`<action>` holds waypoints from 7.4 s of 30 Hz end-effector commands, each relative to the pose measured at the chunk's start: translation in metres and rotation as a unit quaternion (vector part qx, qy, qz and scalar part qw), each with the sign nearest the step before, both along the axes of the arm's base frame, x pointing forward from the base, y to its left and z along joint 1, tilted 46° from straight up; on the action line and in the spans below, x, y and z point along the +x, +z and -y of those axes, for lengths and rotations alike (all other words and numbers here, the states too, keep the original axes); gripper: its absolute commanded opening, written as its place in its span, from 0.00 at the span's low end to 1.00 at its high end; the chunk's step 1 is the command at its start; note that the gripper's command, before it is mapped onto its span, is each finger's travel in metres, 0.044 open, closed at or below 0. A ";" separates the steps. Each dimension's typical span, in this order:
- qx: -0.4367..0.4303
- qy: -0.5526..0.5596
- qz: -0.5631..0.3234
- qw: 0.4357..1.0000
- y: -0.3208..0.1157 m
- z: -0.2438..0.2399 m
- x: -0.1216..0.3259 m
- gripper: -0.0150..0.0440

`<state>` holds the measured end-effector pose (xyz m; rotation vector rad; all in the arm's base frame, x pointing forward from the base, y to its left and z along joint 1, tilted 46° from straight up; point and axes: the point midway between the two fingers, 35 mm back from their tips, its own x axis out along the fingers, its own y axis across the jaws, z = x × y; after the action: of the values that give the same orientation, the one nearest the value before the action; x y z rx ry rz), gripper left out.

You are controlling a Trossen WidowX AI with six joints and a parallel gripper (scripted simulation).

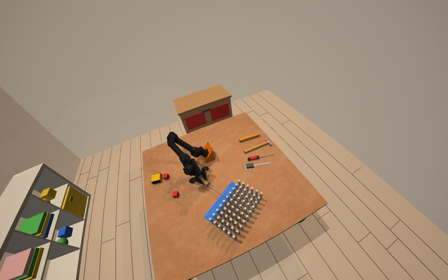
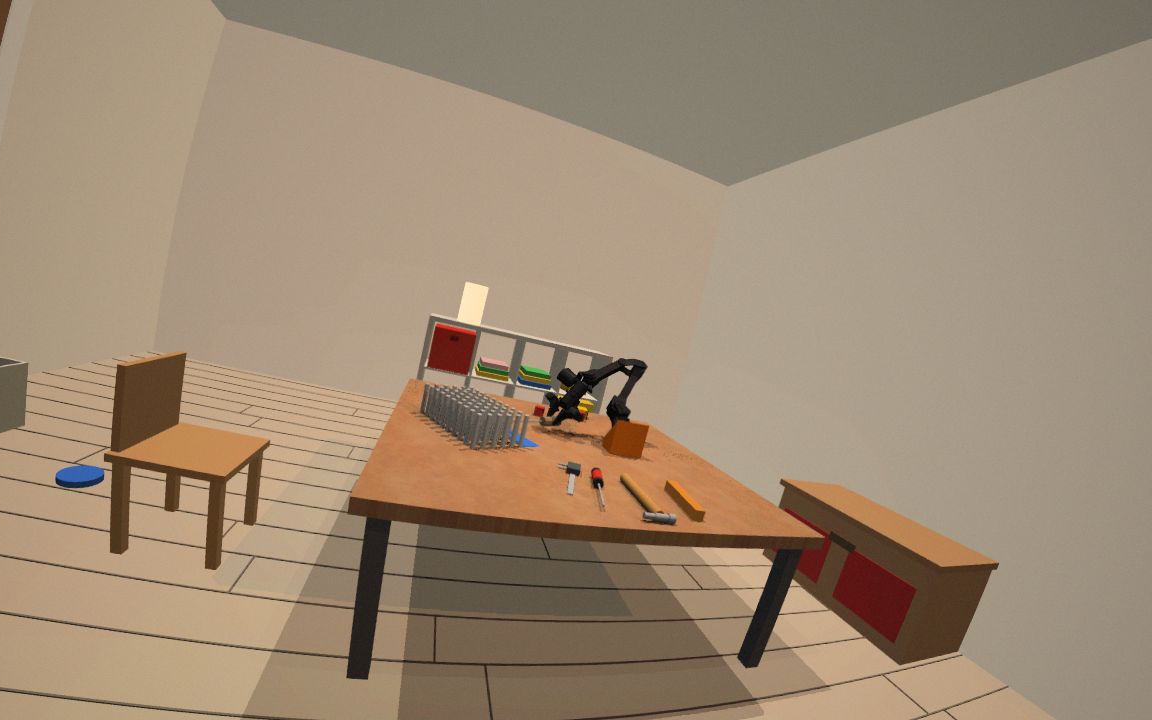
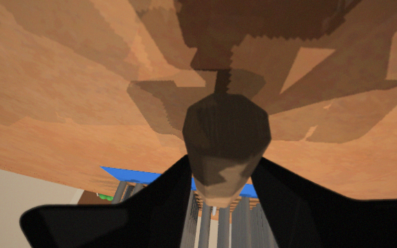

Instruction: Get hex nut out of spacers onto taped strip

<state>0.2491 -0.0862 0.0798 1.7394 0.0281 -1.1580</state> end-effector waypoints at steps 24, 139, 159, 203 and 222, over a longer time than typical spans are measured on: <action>0.015 -0.002 -0.012 1.000 0.054 -0.053 -0.001 0.25; 0.009 -0.482 0.535 0.694 0.256 0.083 -0.075 0.25; 0.010 -0.485 0.531 0.694 0.247 0.091 -0.072 0.25; 0.012 -0.491 0.524 0.696 0.229 0.110 -0.067 0.25; 0.012 -0.492 0.521 0.697 0.221 0.119 -0.066 0.25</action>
<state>0.1829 -0.2034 0.3028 2.2387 -1.7739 -0.6019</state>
